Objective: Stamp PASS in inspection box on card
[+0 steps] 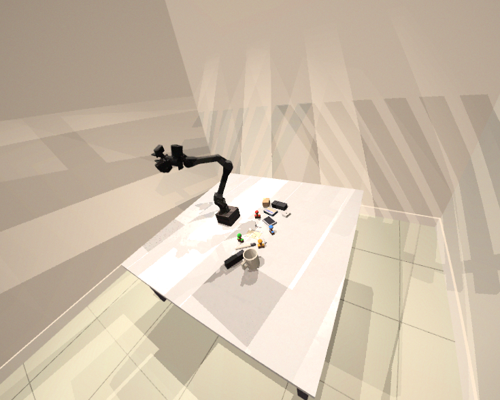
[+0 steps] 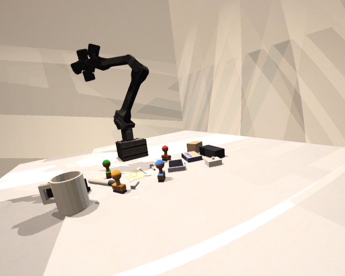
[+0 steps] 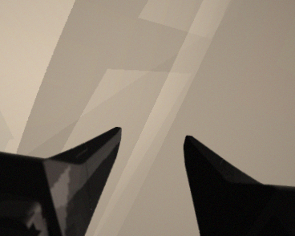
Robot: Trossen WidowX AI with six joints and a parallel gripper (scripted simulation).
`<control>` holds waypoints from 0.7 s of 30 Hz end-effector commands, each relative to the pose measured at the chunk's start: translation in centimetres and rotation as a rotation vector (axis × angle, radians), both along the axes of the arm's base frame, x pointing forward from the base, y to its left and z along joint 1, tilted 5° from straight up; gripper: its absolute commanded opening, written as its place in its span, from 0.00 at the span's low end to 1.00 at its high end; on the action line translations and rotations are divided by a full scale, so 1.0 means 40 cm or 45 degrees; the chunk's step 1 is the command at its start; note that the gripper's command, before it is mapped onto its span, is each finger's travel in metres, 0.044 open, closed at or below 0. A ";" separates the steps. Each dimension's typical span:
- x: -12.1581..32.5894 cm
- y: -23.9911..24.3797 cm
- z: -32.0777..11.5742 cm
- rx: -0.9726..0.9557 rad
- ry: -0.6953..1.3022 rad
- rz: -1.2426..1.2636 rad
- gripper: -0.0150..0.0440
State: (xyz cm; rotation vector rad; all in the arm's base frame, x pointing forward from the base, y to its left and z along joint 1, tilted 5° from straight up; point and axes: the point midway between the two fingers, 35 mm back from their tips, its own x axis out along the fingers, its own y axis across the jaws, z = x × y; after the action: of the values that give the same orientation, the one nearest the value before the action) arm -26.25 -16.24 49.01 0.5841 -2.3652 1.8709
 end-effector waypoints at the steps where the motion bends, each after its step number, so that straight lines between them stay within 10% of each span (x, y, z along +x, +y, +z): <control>1: 0.033 -0.142 -0.082 0.035 -0.139 0.246 0.64; 21: 0.539 -0.566 -0.524 0.342 -0.953 1.143 0.64</control>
State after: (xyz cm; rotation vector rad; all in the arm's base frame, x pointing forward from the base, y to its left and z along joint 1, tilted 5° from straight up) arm -8.92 -37.64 31.26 1.3033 -3.0374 2.4132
